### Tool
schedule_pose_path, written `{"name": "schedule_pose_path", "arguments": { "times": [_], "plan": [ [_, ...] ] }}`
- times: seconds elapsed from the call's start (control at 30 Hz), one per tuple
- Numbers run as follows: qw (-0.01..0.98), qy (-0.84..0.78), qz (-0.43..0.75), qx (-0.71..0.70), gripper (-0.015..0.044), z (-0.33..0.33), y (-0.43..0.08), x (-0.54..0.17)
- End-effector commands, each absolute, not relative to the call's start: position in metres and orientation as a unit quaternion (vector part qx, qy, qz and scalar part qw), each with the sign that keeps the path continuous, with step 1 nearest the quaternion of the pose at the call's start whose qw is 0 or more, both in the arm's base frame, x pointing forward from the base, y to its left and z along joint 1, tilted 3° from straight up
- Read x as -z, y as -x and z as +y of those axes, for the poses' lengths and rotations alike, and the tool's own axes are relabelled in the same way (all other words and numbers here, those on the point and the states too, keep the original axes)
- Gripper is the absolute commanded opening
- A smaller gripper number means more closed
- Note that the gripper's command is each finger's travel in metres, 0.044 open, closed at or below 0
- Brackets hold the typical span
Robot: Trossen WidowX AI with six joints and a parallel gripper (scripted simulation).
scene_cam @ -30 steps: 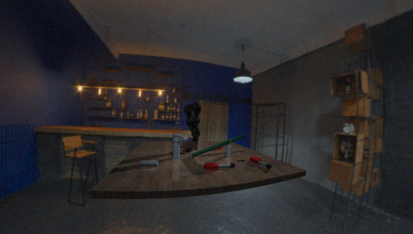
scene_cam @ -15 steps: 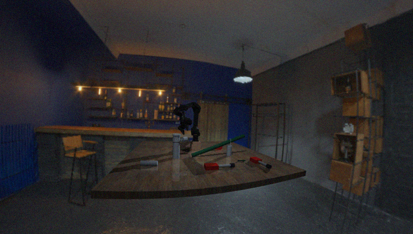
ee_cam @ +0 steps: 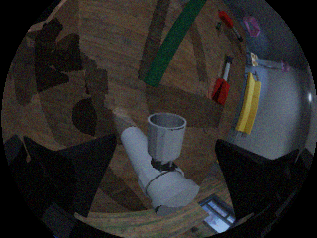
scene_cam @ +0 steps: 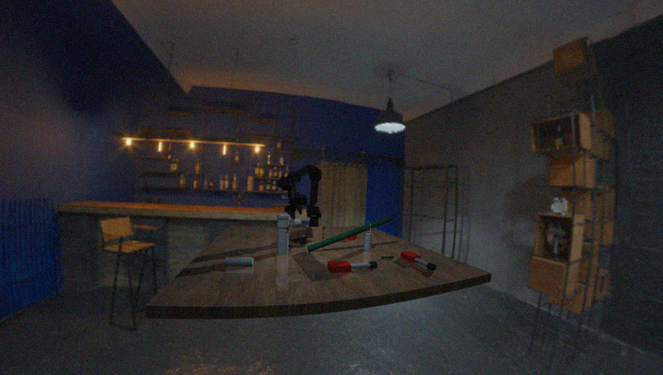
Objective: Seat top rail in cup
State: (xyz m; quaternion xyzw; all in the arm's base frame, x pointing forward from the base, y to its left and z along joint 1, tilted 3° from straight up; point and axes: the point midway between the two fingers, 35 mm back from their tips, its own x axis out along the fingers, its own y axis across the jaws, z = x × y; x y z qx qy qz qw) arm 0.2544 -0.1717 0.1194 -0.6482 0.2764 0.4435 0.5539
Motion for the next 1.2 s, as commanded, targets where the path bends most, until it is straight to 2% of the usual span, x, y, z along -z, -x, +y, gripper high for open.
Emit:
{"name": "schedule_pose_path", "arguments": {
  "times": [0.0,1.17],
  "plan": [
    [0.554,0.647,0.275,-0.445,0.044,-0.17,-0.256,-0.114],
    [0.555,0.648,0.274,-0.445,0.044,-0.162,-0.282,-0.064]
  ]
}}
